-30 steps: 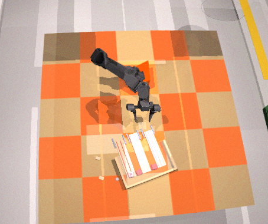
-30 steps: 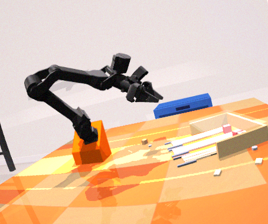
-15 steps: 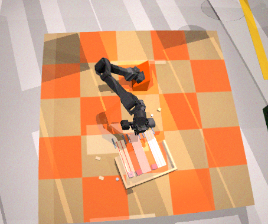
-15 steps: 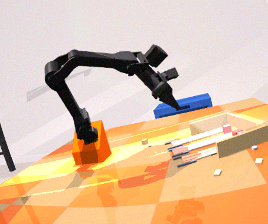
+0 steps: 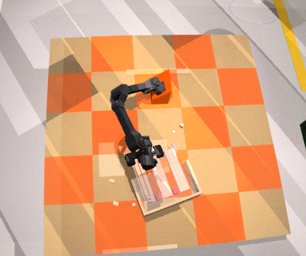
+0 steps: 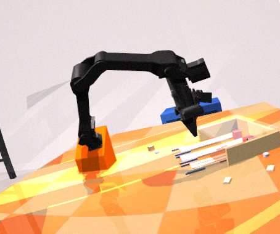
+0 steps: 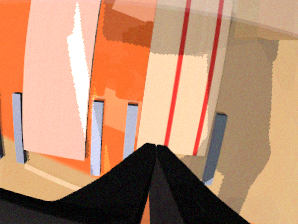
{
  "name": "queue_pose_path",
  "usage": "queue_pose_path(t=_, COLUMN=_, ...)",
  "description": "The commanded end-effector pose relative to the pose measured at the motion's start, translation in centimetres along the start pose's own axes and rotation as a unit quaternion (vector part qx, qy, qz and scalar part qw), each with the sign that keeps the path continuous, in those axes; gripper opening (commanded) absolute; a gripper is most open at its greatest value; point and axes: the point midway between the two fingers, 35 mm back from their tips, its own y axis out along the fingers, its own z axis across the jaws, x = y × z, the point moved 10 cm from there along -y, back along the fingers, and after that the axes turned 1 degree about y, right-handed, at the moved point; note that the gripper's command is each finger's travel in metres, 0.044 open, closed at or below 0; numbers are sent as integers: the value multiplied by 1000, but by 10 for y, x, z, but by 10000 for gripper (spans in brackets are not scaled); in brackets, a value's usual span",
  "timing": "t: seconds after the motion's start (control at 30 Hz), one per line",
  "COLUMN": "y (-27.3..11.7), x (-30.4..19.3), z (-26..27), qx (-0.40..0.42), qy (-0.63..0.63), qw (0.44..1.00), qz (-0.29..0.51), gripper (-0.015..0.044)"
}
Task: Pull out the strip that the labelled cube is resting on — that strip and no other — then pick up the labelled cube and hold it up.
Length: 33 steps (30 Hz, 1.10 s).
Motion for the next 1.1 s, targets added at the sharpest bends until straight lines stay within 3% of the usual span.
queue_pose_path(t=0.0, y=15, x=5, z=-24, qx=23, qy=-9, qw=999, qz=47, gripper=0)
queue_pose_path(t=1.07, y=58, x=2, z=-24, qx=23, qy=-9, qw=999, qz=47, gripper=0)
